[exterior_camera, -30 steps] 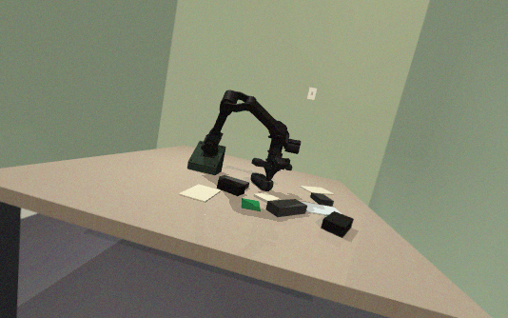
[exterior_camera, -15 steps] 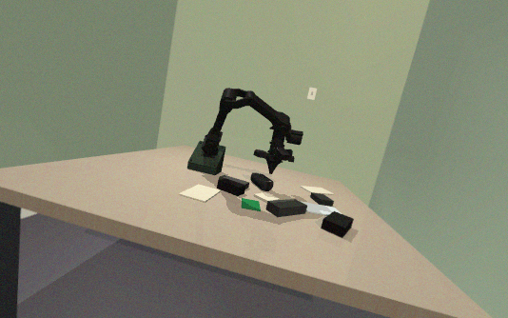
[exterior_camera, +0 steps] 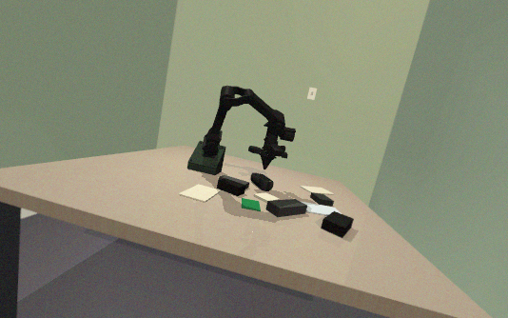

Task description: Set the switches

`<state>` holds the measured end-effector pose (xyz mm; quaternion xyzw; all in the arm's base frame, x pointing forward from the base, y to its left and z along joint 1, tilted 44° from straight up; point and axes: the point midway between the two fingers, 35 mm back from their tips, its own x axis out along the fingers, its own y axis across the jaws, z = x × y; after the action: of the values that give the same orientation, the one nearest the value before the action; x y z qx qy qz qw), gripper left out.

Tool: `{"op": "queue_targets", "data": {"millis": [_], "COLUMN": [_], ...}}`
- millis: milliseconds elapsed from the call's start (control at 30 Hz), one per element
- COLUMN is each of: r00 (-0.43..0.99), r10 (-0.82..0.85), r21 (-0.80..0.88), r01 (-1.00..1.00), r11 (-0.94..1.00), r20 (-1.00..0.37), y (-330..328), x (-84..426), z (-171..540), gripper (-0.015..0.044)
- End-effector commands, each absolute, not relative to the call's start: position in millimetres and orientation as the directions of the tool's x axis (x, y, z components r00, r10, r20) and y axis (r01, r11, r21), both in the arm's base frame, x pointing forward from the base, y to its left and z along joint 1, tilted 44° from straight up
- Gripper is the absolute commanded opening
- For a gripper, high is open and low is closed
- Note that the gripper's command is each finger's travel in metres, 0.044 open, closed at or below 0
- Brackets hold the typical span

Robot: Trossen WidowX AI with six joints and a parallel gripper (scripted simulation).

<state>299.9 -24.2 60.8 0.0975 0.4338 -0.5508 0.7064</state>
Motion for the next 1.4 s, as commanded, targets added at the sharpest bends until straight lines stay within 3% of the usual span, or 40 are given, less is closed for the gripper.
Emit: {"op": "queue_targets", "data": {"millis": [0, 200, 567, 1367], "r00": [0.015, 0.034, 0.191, 0.192], "r10": [-0.69, -0.68, -0.602, -0.601], "r21": [-0.336, -0.322, -0.185, -0.183], "r01": [0.865, 0.863, 0.843, 0.842], "r11": [0.372, 0.39, 0.506, 0.507], "r20": [-0.723, -0.733, -0.776, -0.776], "y": [-22, -27, -62, -86], "x": [297, 292, 254, 254], "z": [59, 59, 55, 30], "gripper": [0.0, 0.0, 0.0, 0.0]}}
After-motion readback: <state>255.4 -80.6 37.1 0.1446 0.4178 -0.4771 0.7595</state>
